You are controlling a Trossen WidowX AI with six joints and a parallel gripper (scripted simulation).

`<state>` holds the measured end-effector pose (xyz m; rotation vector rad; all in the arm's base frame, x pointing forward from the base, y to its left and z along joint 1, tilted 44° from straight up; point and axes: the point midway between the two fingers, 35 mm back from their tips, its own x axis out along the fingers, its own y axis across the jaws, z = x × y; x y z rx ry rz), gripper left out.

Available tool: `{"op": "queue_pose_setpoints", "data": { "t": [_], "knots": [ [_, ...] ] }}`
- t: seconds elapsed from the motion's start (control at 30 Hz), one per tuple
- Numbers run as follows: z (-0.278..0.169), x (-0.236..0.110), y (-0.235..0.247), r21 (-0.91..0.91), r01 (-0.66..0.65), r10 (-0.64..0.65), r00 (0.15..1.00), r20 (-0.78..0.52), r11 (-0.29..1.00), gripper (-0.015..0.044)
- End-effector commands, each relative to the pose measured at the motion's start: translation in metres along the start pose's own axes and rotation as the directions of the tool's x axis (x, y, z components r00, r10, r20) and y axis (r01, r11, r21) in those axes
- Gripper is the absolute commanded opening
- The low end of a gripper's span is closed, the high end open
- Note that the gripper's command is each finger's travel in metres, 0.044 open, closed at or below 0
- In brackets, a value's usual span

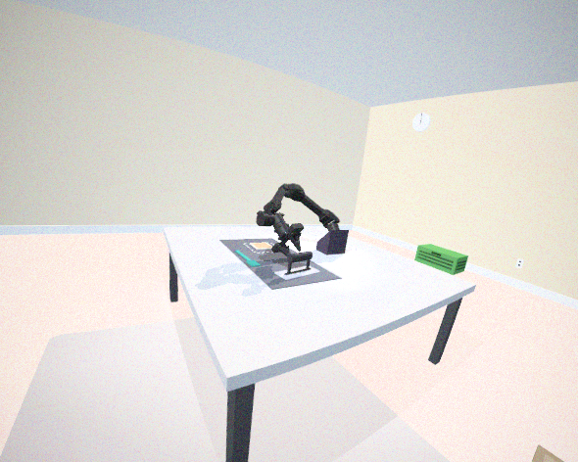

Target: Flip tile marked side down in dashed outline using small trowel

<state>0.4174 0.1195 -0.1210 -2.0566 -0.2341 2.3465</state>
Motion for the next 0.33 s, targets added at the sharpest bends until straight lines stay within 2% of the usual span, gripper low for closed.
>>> {"op": "queue_pose_setpoints", "data": {
  "t": [0.0,0.1,0.3],
  "knots": [
    [-0.003,-0.017,-0.001,-0.006,0.000,0.000,1.000,-0.013,1.000,0.0300],
    [0.002,-0.024,-0.007,-0.006,0.000,0.000,1.000,-0.014,1.000,0.0300],
    [0.052,-0.080,-0.060,0.000,0.006,-0.006,1.000,-0.012,1.000,0.0300]
  ]
}}
